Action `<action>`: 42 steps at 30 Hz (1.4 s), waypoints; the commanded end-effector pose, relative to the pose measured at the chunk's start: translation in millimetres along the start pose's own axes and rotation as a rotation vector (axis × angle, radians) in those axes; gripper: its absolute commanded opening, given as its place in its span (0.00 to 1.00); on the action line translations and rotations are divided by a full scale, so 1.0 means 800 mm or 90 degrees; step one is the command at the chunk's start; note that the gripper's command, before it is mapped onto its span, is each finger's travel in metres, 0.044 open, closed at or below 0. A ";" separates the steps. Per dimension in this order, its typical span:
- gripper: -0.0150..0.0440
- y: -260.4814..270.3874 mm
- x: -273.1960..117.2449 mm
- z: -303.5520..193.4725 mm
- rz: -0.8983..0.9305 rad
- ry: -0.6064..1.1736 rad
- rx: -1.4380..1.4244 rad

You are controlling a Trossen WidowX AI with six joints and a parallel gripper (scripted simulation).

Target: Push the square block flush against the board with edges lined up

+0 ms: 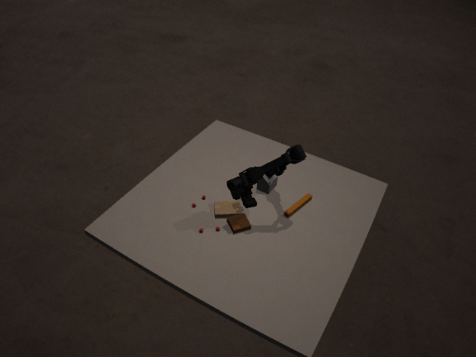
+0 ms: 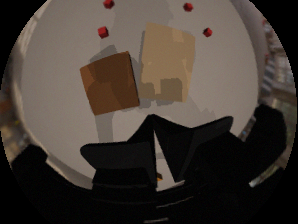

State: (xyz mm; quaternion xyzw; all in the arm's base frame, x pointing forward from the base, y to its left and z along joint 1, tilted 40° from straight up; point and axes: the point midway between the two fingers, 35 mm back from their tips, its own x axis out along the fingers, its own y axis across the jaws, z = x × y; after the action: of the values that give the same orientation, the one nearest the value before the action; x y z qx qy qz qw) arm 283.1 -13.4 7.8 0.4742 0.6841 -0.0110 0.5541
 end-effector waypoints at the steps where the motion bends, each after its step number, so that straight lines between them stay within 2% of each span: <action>1: 0.25 -0.017 0.008 -0.013 -0.004 0.003 0.079; 9: 0.25 -0.032 0.018 -0.024 -0.004 0.004 0.155; 13: 0.25 -0.032 0.073 -0.024 -0.003 0.004 0.155; 15: 0.25 -0.033 0.084 -0.025 -0.002 0.005 0.155; 42: 0.25 -0.039 0.084 0.010 -0.003 0.003 0.155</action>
State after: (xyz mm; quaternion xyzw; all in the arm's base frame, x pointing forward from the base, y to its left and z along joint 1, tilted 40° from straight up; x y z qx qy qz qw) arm 269.6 10.9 -59.4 0.5389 0.6802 -0.0941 0.4880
